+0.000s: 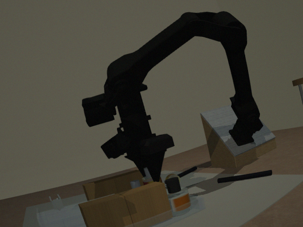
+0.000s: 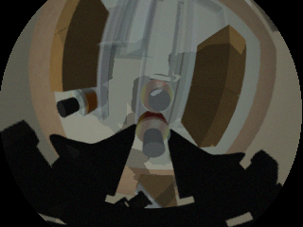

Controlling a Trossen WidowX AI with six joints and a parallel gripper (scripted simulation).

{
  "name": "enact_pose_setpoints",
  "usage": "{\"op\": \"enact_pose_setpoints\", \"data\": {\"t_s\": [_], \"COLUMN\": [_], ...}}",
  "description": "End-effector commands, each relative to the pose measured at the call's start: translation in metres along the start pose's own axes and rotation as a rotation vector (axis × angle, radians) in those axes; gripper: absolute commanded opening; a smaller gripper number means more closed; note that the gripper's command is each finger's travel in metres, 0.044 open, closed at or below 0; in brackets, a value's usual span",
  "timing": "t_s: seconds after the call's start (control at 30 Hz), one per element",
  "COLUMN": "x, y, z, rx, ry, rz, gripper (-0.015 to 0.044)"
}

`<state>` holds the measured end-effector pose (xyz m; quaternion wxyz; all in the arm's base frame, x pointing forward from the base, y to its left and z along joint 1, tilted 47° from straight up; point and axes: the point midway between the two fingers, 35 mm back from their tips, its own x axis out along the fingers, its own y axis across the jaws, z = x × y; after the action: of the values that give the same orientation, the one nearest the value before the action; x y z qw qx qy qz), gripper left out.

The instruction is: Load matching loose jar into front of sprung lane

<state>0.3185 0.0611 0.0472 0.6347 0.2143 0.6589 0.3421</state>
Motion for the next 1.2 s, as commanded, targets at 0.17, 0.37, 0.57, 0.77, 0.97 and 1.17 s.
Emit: {"op": "enact_pose_setpoints", "data": {"t_s": [0.17, 0.37, 0.57, 0.77, 0.97, 1.17], "x": [-0.0060, -0.0066, -0.0072, -0.0078, -0.0078, -0.0069], "y": [0.0019, 0.0021, 0.0024, 0.0026, 0.0027, 0.0027], "z": [0.0121, 0.0140, 0.0160, 0.0180, 0.0184, 0.0185], "rx": [-0.014, -0.015, -0.015, -0.015, -0.015, -0.015], "ry": [-0.030, -0.030, -0.030, -0.030, -0.030, -0.030], "rz": [0.002, 0.002, 0.002, 0.002, 0.002, 0.002], "gripper": [0.0000, 0.0000, 0.0000, 0.0000, 0.0000, 0.0000]}}
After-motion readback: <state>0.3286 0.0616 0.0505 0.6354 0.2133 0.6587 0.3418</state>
